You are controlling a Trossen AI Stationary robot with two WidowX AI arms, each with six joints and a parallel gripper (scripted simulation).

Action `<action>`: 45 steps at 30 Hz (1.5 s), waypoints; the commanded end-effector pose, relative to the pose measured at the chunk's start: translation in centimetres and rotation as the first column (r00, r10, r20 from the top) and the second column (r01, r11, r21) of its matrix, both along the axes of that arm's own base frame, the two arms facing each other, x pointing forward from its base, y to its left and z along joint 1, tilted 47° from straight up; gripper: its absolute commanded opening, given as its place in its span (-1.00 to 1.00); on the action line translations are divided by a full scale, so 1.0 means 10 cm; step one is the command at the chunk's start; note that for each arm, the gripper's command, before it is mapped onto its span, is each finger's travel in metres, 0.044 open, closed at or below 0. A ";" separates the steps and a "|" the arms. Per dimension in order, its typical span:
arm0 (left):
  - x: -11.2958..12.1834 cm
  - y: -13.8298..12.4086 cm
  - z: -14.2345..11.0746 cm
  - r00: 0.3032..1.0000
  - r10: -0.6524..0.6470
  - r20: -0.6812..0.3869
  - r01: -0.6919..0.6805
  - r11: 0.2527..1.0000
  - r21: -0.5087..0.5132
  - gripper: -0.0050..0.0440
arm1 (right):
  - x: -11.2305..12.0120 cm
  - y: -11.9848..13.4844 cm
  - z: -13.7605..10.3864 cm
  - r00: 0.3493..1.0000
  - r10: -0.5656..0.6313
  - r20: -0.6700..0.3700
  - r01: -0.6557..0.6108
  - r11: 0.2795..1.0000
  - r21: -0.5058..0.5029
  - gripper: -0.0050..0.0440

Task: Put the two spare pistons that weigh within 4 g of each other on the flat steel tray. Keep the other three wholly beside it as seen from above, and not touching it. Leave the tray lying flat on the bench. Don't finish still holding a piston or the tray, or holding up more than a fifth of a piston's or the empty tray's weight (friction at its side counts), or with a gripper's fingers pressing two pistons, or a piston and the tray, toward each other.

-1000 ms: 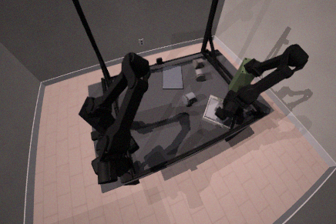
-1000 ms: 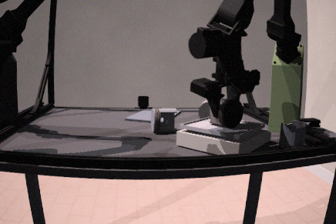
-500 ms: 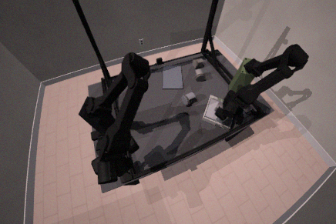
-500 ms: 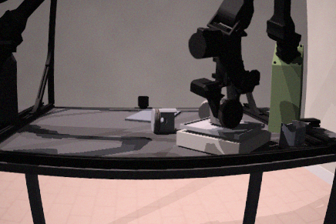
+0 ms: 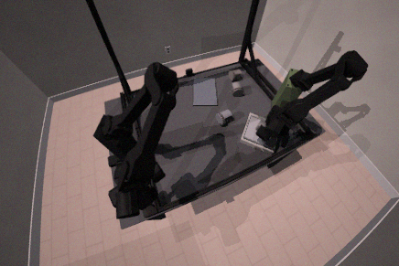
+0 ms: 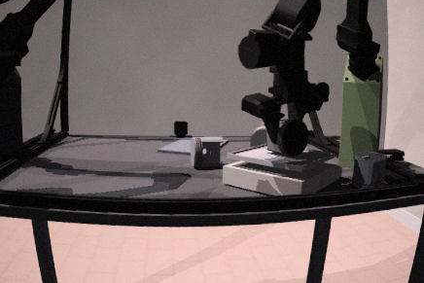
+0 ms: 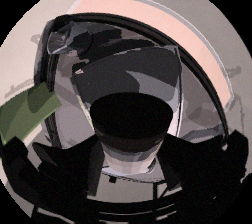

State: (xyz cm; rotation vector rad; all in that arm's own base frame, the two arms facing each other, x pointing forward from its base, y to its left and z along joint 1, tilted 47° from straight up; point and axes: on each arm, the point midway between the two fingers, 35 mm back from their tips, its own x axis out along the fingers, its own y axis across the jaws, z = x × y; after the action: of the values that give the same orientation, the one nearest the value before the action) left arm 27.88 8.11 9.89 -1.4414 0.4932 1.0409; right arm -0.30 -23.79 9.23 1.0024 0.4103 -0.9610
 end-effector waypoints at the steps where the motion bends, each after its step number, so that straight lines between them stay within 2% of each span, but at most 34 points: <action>1: -0.02 -0.03 0.07 1.000 -0.002 0.012 0.002 1.000 0.001 -0.15 | 0.01 0.00 0.00 1.000 0.003 0.003 -0.003 1.000 -0.001 1.00; 45: -0.36 -0.34 0.51 1.000 -0.003 0.017 0.003 1.000 0.003 -0.15 | 0.01 0.00 0.00 1.000 0.003 0.003 -0.003 1.000 -0.001 1.00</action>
State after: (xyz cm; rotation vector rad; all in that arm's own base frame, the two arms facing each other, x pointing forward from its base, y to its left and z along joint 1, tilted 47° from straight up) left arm 24.32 4.95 14.15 -1.4369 0.4959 1.0443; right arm -0.30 -23.79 9.23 1.0024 0.4103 -0.9610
